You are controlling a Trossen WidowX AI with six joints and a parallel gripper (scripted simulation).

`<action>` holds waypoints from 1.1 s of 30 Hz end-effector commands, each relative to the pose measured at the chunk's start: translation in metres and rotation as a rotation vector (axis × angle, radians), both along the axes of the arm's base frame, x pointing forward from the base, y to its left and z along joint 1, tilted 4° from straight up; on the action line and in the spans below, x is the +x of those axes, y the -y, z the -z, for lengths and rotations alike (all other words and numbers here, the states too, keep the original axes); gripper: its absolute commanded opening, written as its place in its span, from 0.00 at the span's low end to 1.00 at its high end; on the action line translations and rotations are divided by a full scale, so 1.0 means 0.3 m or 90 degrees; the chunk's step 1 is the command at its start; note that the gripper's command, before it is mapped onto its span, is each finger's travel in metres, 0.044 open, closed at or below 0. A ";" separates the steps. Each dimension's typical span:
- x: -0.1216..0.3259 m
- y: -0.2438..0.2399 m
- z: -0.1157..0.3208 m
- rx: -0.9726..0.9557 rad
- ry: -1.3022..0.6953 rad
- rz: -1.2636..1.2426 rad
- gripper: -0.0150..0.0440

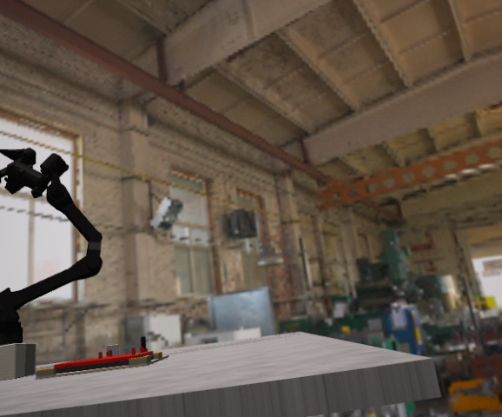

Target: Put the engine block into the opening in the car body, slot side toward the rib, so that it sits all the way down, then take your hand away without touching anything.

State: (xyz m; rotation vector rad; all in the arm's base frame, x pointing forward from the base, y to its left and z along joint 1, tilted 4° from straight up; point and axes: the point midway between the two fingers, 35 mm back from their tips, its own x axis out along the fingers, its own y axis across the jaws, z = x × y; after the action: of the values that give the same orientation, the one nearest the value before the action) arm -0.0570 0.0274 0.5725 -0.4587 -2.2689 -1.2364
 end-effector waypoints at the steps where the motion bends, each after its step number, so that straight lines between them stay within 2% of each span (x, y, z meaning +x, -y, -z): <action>1: 0.000 0.000 0.000 0.000 0.000 0.000 0.98; 8: -0.101 0.083 0.037 0.051 0.051 -0.089 1.00; 19: -0.235 0.314 0.138 0.149 0.144 -0.279 1.00; 33: -0.235 0.611 0.280 0.310 0.204 -0.473 1.00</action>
State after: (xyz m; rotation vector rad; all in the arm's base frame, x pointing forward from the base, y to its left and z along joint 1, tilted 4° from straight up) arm -0.1299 -0.1331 0.5030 0.6245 -2.0207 -1.4026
